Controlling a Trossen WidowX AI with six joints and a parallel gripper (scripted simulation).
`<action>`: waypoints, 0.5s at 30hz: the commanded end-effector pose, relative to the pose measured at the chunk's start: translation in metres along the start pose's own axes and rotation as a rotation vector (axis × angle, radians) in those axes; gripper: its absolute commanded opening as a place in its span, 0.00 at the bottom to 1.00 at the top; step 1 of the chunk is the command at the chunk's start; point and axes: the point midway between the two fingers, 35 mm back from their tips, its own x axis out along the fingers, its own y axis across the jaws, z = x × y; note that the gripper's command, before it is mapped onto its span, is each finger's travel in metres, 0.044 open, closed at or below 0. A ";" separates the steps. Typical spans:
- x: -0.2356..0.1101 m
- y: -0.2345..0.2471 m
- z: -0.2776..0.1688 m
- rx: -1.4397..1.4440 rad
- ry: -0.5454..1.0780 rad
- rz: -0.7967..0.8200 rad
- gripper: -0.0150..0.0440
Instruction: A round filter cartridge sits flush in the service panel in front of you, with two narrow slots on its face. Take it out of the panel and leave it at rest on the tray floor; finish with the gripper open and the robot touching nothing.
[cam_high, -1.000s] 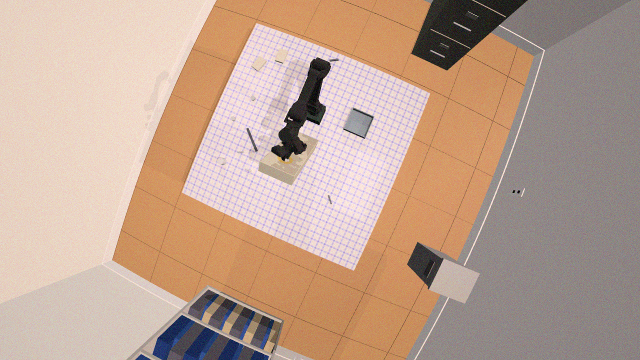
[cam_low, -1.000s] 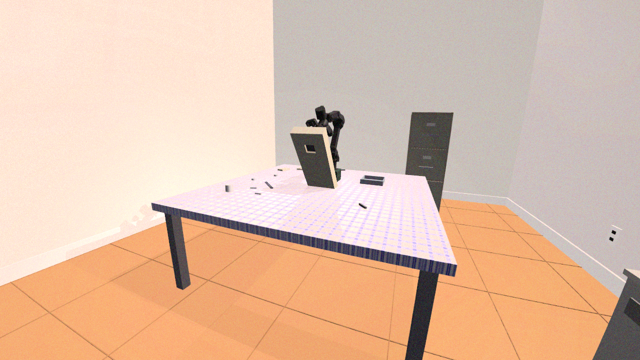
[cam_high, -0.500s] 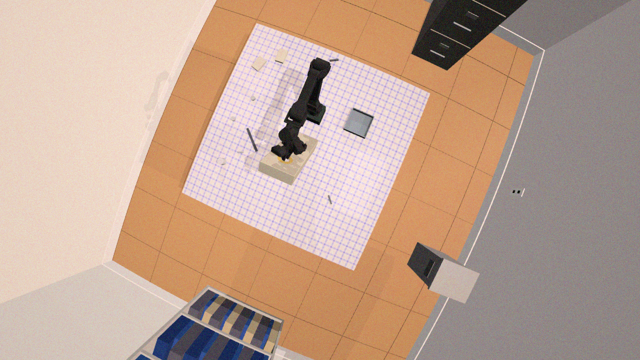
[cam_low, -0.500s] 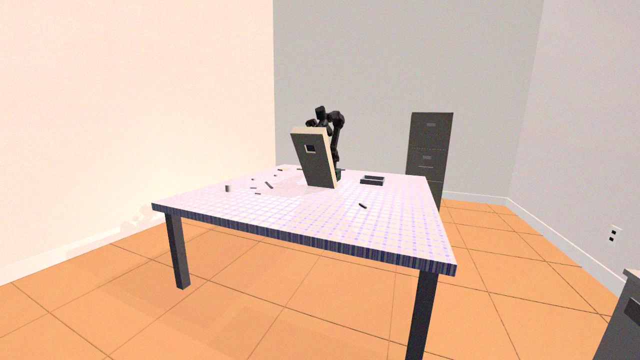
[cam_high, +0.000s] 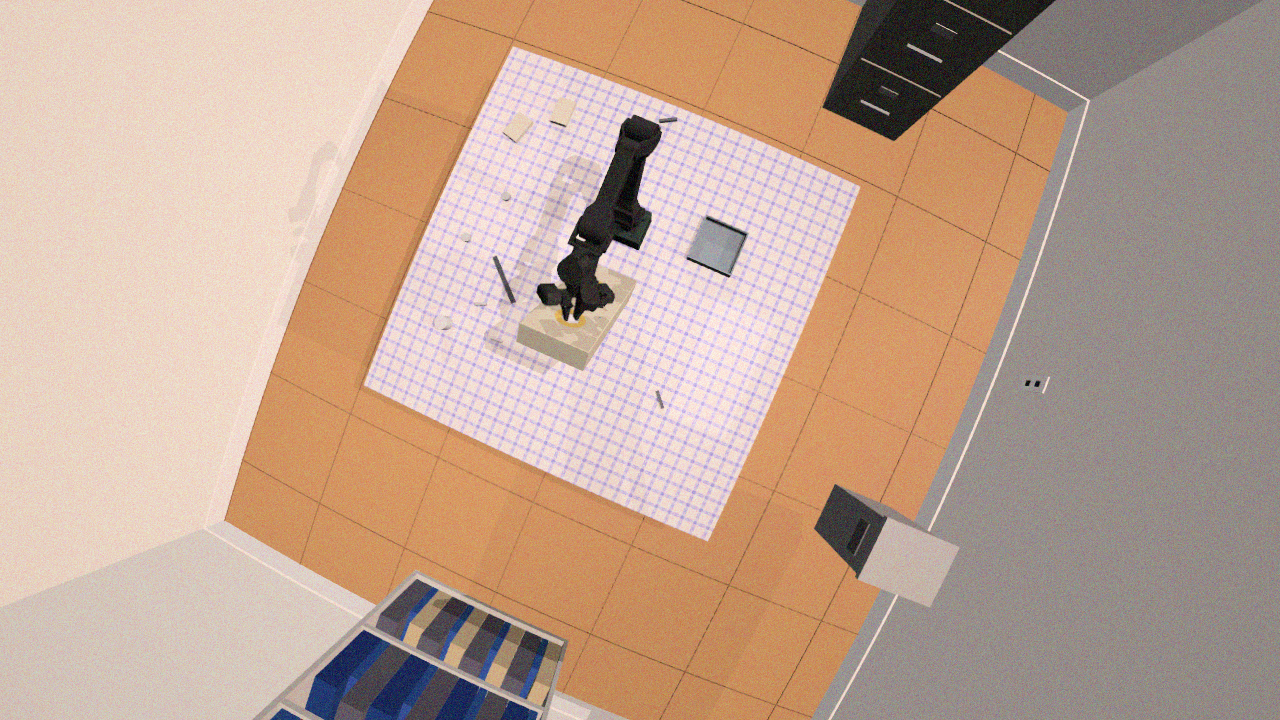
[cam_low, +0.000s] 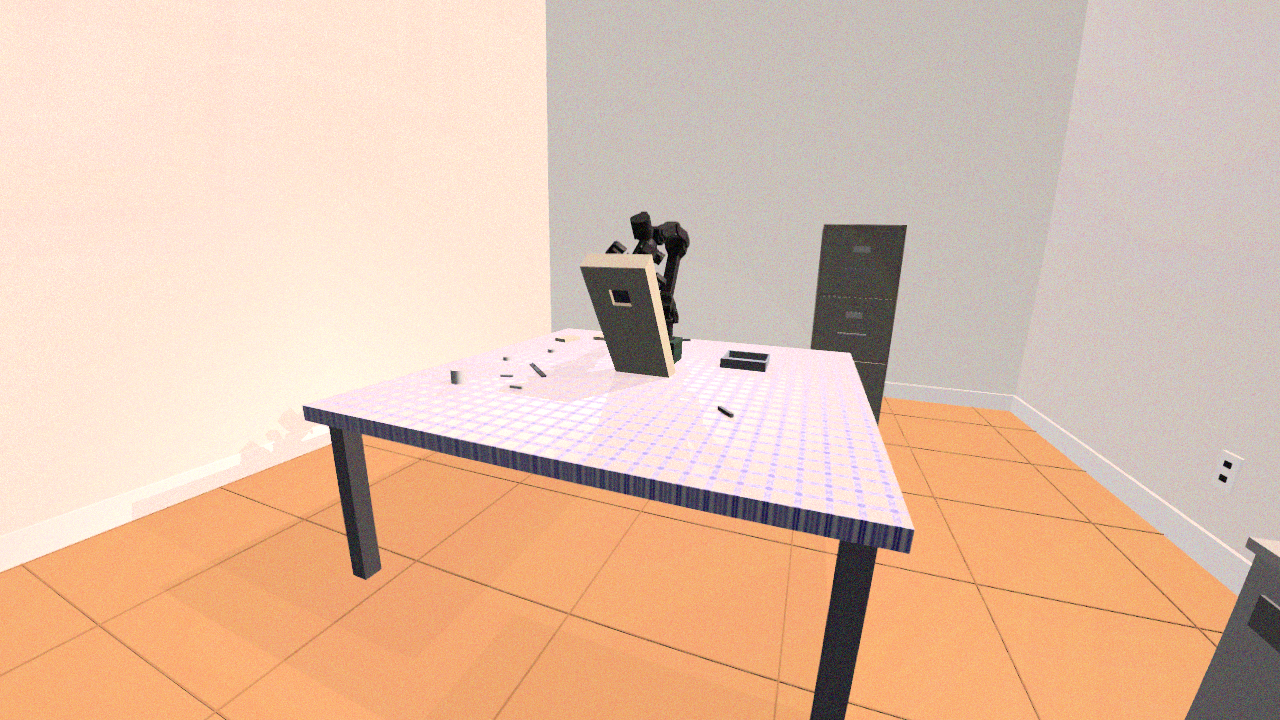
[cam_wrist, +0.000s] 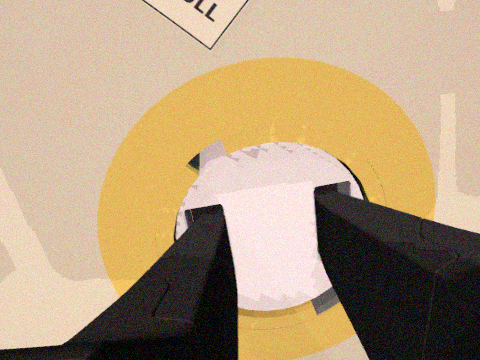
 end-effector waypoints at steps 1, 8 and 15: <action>0.006 -0.002 0.000 0.131 0.001 -0.005 0.25; 0.006 -0.002 0.000 0.375 0.000 -0.005 0.25; 0.006 -0.002 0.000 0.619 0.000 -0.005 0.25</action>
